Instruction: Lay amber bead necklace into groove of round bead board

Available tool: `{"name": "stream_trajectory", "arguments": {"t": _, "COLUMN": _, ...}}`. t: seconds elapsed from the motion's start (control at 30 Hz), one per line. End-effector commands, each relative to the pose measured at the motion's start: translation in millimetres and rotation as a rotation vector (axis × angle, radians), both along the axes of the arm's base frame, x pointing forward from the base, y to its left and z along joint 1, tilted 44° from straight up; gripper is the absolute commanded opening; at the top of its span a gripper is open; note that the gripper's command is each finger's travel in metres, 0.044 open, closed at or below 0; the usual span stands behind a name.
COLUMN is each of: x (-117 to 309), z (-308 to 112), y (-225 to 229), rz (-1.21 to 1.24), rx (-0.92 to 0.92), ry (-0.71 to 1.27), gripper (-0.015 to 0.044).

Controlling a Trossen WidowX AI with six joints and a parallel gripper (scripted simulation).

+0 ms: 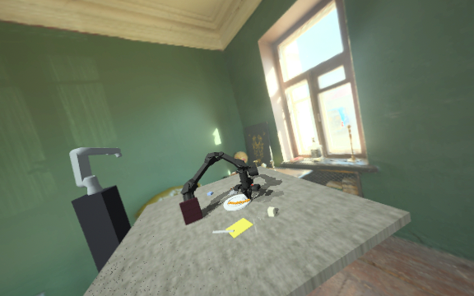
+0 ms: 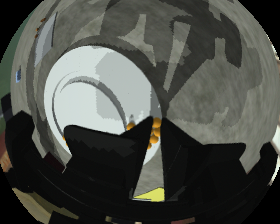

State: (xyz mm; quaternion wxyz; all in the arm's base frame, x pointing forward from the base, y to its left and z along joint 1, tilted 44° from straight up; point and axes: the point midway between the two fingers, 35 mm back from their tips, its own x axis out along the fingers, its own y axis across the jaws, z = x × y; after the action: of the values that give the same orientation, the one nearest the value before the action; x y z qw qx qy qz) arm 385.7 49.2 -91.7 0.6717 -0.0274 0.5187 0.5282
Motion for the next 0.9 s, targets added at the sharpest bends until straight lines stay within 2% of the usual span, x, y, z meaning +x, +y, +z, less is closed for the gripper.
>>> {"name": "stream_trajectory", "arguments": {"t": 0.0, "x": 0, "z": 1, "y": 0, "rz": 0.000, "rx": 0.000, "ry": -0.001, "gripper": 0.0000}}
{"name": "stream_trajectory", "arguments": {"t": 0.37, "x": 0, "z": 5, "y": -4, "rz": -0.006, "rx": 0.005, "ry": 0.005, "gripper": 0.0000}}
{"name": "stream_trajectory", "arguments": {"t": 0.87, "x": -19, "z": 34, "y": 25, "rz": -0.006, "rx": 0.006, "ry": 0.007, "gripper": 0.0000}}
